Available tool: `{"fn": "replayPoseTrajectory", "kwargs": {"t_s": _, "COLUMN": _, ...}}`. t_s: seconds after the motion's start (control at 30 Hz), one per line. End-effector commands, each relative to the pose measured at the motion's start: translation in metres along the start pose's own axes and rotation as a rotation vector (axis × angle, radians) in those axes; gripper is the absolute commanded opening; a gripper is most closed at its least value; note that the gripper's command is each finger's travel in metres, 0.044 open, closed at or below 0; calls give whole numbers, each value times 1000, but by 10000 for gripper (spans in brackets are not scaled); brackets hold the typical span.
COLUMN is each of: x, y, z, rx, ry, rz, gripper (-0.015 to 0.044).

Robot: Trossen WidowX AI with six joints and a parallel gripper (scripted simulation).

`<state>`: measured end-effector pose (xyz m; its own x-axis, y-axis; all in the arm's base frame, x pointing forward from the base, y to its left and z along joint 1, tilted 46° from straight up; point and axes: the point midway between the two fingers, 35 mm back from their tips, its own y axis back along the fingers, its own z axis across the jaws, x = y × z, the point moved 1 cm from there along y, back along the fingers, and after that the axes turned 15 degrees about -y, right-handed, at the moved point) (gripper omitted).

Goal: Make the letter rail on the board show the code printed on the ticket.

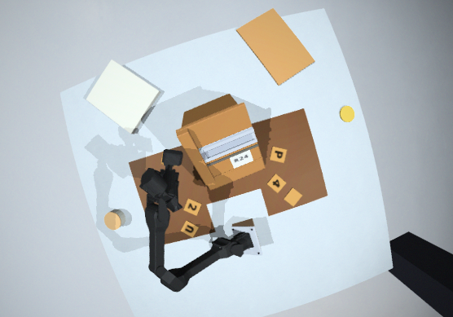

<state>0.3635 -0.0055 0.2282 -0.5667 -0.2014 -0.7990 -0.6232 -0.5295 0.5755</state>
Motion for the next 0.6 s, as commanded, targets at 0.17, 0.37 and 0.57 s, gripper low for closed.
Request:
{"fn": "replayPoseTrajectory", "kwargs": {"t_s": 0.17, "x": -19, "y": 45, "z": -42, "rx": 170, "ry": -89, "rz": -108, "gripper": 0}}
{"fn": "replayPoseTrajectory", "kwargs": {"t_s": 0.37, "x": -1, "y": 50, "z": -80, "rx": 213, "ry": -184, "rz": -90, "gripper": 0}}
{"fn": "replayPoseTrajectory", "kwargs": {"t_s": 0.57, "x": 23, "y": 50, "z": -114, "rx": 229, "ry": -289, "rz": -70, "gripper": 0}}
